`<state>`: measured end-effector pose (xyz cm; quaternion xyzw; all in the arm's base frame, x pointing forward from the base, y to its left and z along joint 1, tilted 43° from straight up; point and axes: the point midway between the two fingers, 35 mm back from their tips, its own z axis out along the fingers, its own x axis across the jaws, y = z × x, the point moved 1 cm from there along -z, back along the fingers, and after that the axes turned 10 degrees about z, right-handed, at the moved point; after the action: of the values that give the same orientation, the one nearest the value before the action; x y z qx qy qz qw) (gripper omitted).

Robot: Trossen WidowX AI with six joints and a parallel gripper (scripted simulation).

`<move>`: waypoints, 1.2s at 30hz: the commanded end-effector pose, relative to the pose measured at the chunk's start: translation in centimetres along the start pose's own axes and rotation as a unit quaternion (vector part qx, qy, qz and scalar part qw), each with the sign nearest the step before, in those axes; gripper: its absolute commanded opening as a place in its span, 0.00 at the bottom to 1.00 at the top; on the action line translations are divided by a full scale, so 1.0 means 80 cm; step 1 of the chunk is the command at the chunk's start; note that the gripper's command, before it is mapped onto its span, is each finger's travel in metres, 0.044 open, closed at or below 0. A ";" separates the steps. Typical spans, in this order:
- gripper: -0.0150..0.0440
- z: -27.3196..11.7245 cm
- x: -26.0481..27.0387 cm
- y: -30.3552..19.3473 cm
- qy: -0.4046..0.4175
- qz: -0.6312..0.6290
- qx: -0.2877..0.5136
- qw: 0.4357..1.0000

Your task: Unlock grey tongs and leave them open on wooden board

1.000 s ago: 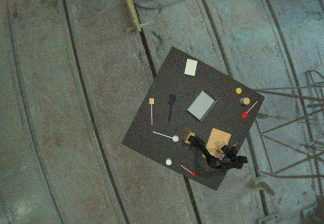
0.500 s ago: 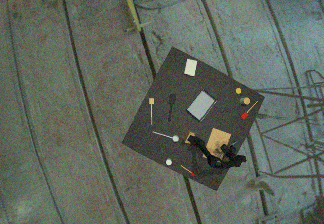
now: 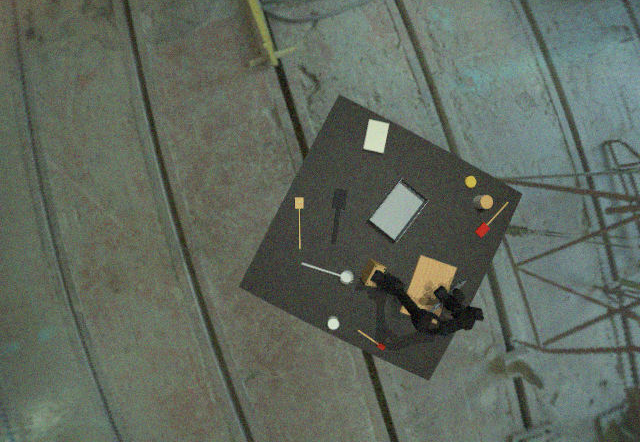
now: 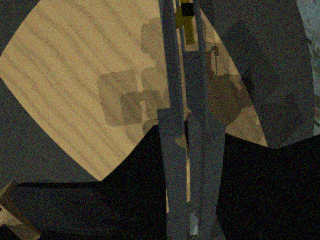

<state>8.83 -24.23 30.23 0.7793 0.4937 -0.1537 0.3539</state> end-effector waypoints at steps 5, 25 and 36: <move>0.00 0.021 0.002 -0.002 0.004 -0.002 0.003 1.000; 0.00 0.061 0.004 -0.007 0.004 -0.002 0.003 1.000; 0.00 0.076 0.005 -0.010 0.004 -0.002 0.003 1.000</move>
<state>9.01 -27.85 25.89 0.7798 0.4940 -0.1541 0.3523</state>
